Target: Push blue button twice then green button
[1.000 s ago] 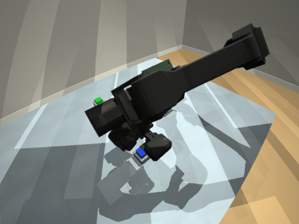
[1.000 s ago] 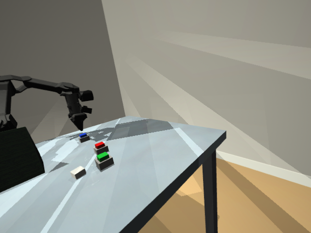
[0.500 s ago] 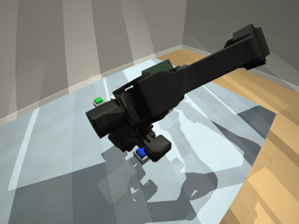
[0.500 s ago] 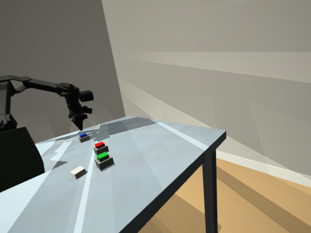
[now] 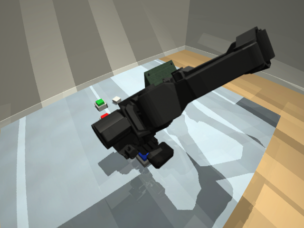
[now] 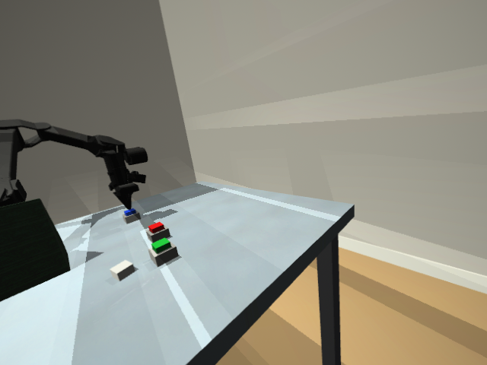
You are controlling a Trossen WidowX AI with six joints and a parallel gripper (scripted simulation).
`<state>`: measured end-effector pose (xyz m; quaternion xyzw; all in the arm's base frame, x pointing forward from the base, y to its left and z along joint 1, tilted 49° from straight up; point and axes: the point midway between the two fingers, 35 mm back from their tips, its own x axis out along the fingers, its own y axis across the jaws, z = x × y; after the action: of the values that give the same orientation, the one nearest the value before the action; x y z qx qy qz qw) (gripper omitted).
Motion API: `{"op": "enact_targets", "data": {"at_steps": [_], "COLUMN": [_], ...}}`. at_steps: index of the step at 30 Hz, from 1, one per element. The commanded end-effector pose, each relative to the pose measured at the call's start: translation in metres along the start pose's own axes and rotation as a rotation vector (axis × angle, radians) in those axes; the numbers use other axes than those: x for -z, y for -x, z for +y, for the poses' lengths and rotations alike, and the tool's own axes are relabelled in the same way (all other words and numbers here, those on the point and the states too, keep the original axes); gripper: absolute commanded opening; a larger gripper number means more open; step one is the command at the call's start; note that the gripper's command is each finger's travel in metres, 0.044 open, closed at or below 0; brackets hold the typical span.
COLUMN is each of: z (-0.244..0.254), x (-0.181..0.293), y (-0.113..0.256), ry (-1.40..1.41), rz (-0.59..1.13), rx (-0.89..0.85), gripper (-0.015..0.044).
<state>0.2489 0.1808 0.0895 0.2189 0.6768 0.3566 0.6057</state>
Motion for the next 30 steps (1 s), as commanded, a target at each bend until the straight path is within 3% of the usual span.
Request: {"op": "enact_targets", "data": {"at_steps": [1, 24, 30], "z": [0.000, 0.000, 0.000], "x": [0.001, 0.001, 0.001], "y": [-0.006, -0.013, 0.020], "ry": [-0.007, -0.007, -0.007], "rz": [0.001, 0.001, 0.001], "rx": [-0.004, -0.005, -0.004], "gripper": [0.0020, 0.0020, 0.0020]}}
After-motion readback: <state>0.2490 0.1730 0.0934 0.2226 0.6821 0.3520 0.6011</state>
